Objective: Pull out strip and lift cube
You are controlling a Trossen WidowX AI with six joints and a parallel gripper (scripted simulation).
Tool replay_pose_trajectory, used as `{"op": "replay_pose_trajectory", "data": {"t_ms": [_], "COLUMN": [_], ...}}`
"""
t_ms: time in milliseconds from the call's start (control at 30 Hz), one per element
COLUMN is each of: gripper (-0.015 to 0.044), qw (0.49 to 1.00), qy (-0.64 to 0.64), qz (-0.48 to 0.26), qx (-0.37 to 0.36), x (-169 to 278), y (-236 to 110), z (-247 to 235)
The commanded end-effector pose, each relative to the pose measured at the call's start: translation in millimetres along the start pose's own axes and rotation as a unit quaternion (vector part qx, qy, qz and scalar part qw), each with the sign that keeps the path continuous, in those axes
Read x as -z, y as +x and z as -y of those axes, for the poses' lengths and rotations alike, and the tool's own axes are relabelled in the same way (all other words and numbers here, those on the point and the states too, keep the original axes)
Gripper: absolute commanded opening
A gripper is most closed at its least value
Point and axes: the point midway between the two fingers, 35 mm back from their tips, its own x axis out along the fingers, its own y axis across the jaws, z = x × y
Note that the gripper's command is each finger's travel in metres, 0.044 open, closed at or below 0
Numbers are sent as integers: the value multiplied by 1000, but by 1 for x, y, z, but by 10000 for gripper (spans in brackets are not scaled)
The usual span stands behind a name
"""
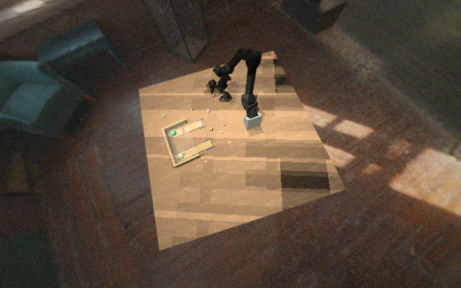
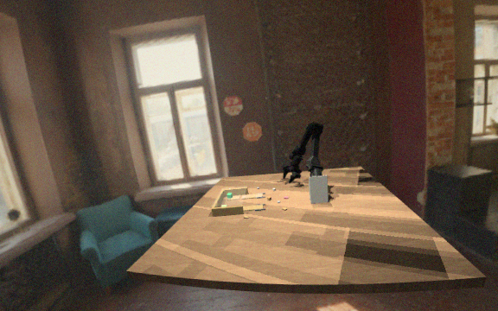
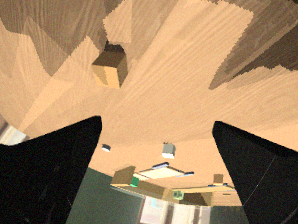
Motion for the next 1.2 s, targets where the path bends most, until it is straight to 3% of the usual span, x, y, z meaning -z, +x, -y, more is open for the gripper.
{"op": "replay_pose_trajectory", "data": {"t_ms": [0,167,400,667,967,1167], "gripper": [400,400,400,400,400,400], "qw": [992,942,811,594,317,297], "qy": [-126,-336,-583,-798,-927,-932], "qz": [-5,-16,-9,29,109,117], "qx": [6,-2,-37,-99,-170,-175], "x": [30,87,166,252,317,320], "y": [21,38,48,29,-26,-30], "z": [4,13,34,75,135,139]}}
